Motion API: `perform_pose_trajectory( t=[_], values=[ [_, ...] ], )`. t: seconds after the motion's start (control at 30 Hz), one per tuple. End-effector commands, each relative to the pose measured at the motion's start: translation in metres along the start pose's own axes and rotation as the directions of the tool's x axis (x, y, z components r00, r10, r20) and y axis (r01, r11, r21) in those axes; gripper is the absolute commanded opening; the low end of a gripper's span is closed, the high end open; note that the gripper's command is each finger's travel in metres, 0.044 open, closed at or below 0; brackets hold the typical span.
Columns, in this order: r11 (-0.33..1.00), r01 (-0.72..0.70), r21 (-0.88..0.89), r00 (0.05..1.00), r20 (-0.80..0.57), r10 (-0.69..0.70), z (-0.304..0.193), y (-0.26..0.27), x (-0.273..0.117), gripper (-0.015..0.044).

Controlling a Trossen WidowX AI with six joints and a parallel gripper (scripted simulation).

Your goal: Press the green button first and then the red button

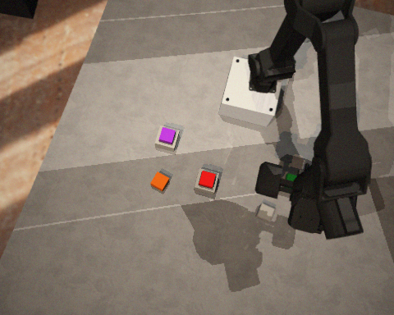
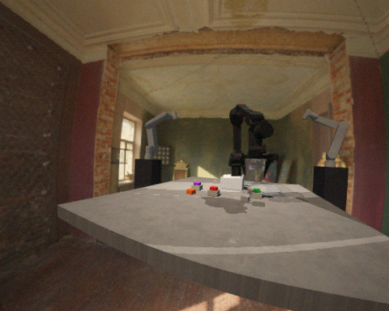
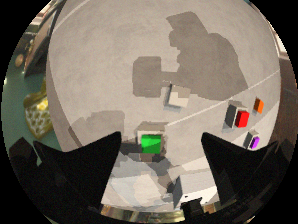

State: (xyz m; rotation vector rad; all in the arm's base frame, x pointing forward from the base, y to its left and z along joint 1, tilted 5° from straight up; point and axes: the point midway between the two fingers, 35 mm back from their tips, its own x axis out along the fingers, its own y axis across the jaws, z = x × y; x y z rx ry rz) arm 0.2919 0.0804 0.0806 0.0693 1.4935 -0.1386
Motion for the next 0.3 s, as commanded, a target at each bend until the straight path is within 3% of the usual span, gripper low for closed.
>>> perform_pose_trajectory(
  t=[0.0,0.1,0.27],
  values=[
    [1.0,0.001,0.001,1.0,0.002,-0.001,-0.021,0.056,-0.014,0.04],
    [1.0,0.0,0.001,1.0,0.004,0.0,-0.039,0.086,-0.021,0.04],
    [1.0,0.0,0.001,1.0,0.004,0.0,-0.04,0.088,-0.022,0.04]
  ],
)
